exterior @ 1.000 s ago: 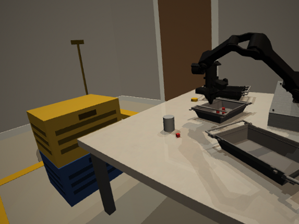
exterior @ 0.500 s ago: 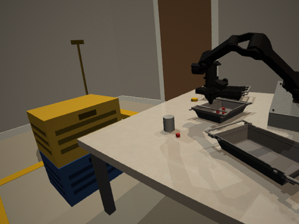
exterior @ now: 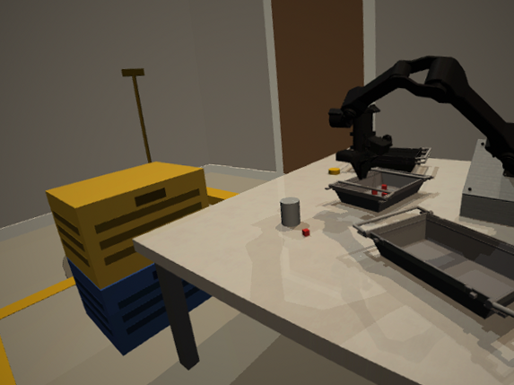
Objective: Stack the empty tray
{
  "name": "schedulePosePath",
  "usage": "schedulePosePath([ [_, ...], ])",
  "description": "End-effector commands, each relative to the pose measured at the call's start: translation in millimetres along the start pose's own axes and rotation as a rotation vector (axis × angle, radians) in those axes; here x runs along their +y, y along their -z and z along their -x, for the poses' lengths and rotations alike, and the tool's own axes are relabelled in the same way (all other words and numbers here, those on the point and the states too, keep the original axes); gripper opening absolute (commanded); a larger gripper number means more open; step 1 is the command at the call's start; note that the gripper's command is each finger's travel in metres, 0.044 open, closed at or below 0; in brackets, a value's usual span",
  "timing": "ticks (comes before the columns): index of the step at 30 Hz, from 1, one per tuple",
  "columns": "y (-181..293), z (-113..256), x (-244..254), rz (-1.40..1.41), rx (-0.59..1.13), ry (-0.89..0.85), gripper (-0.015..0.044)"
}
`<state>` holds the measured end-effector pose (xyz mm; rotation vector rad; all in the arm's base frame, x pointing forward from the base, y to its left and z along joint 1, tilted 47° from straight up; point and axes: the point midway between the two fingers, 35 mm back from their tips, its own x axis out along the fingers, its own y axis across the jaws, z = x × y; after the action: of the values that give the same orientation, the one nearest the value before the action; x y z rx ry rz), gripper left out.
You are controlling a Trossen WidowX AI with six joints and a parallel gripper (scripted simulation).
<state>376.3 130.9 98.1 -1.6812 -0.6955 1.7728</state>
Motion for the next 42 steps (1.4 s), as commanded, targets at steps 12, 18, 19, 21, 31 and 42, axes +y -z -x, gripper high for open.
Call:
schedulePosePath([
  [12, -38, 0, -38, -0.411, -0.004, -0.066, 0.044],
  [18, -88, -10, -78, -0.823, 0.028, -0.124, 0.044],
  [19, -94, -11, -83, -0.872, 0.034, -0.129, 0.044],
  [21, -105, -13, -89, -0.946, 0.043, -0.136, 0.044],
  [31, -160, -18, -114, -1.335, 0.099, -0.149, 0.044],
  [42, -222, -17, -129, -1.792, 0.155, -0.116, 0.044],
])
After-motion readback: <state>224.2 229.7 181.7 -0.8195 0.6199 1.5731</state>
